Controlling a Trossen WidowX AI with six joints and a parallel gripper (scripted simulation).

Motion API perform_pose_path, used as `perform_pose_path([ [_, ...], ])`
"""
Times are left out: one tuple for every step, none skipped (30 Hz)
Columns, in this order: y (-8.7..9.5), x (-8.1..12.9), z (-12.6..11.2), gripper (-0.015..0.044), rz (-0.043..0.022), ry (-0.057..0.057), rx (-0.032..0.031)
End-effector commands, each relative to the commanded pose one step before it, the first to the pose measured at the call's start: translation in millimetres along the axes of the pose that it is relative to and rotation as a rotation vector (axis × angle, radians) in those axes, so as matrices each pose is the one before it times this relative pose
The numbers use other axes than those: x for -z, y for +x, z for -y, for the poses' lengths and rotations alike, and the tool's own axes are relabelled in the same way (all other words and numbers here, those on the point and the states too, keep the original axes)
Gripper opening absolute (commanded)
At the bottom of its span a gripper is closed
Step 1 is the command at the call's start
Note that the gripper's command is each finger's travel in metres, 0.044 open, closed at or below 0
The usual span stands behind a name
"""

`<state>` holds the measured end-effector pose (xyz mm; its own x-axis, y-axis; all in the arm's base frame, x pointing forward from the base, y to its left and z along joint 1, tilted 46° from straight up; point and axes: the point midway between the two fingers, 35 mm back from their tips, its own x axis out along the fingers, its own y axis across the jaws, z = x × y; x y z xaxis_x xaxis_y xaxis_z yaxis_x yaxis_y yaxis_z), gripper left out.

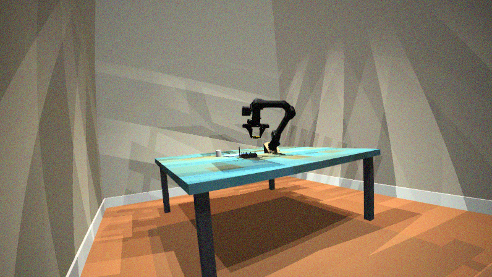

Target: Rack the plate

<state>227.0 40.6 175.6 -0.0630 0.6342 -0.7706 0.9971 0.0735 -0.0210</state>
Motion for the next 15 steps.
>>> perform_pose_path([
  [4.40, 10.78, 16.46, 0.0000, -0.00676, 0.1428, 0.00461],
  [0.69, 1.94, 4.09, 0.0000, 0.00026, 0.0343, -0.00105],
  [0.72, 1.71, 4.16, 0.0000, 0.00018, 0.0343, -0.00105],
  [0.75, 1.48, 4.22, 0.0000, 0.00011, 0.0343, -0.00105],
  [0.78, 1.25, 4.26, 0.0000, 0.00003, 0.0343, -0.00104],
  [0.66, 0.84, 3.52, 0.0000, -0.00003, 0.0281, -0.00084],
  [0.41, 0.42, 2.12, 0.0000, -0.00004, 0.0168, -0.00050],
  [0.14, 0.12, 0.71, 0.0000, -0.00002, 0.0056, -0.00017],
  [0.00, 0.00, 0.00, 0.0000, 0.00000, 0.0000, 0.00000],
  [0.00, 0.00, 0.00, 0.0000, 0.00000, 0.0000, 0.00000],
  [0.00, 0.00, 0.00, 0.0000, 0.00000, 0.0000, 0.00000],
  [0.00, 0.00, 0.00, 0.0000, 0.00000, 0.0000, 0.00000],
  [0.00, 0.00, 0.00, 0.0000, 0.00000, 0.0000, 0.00000],
  [0.00, 0.00, 0.00, 0.0000, 0.00000, 0.0000, 0.00000],
  [0.46, -0.31, 0.15, 0.0000, 0.00386, -0.0024, 0.00036],
])
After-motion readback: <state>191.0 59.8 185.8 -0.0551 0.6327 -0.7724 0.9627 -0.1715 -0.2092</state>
